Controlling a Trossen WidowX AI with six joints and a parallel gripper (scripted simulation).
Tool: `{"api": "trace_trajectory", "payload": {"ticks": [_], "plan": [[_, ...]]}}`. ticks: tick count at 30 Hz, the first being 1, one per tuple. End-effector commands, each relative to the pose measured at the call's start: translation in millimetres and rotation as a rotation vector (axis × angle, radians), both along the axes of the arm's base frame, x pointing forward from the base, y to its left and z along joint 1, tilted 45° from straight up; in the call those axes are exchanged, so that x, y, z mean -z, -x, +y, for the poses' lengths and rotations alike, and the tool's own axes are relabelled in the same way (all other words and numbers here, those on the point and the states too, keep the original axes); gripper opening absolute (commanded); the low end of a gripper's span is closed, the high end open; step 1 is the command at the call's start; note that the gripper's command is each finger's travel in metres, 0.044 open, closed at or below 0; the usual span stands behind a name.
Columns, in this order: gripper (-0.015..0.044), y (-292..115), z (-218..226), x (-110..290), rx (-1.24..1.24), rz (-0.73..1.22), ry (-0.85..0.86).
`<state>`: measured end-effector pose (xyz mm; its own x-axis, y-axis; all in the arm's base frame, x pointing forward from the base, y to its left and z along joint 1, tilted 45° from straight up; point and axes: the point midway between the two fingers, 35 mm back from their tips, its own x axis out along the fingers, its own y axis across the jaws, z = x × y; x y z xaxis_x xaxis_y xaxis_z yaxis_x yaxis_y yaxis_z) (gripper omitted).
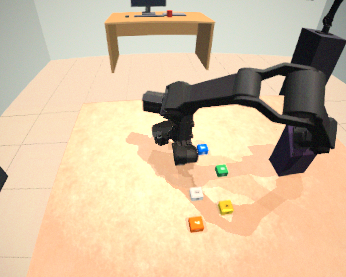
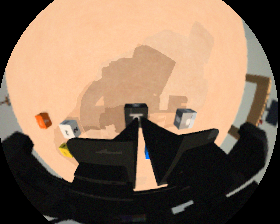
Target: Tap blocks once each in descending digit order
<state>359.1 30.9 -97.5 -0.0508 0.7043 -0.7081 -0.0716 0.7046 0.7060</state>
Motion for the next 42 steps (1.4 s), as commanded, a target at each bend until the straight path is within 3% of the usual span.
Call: {"api": "trace_trajectory", "payload": {"ticks": [1,5,10,15,22,30,35,42], "plan": [[0.0020,-2.8,-16.6,-15.3,0.006,-0.010,0.004],[0.0020,-3.4,-19.1,-17.4,0.006,-0.010,0.005],[0.0020,-6.4,-71.8,-70.1,0.006,-0.010,0.008],[0.0020,-5.7,-72.5,-74.6,0.006,-0.010,0.008],[0.0020,26.2,-16.6,-140.4,0.008,-0.007,0.013],[0.0020,94.5,43.1,-194.4,0.006,-0.003,0.002],[0.0020,101.0,49.2,-195.3,0.006,-0.003,0.001],[0.0020,105.2,104.8,-140.6,0.006,-0.003,-0.003]]}}
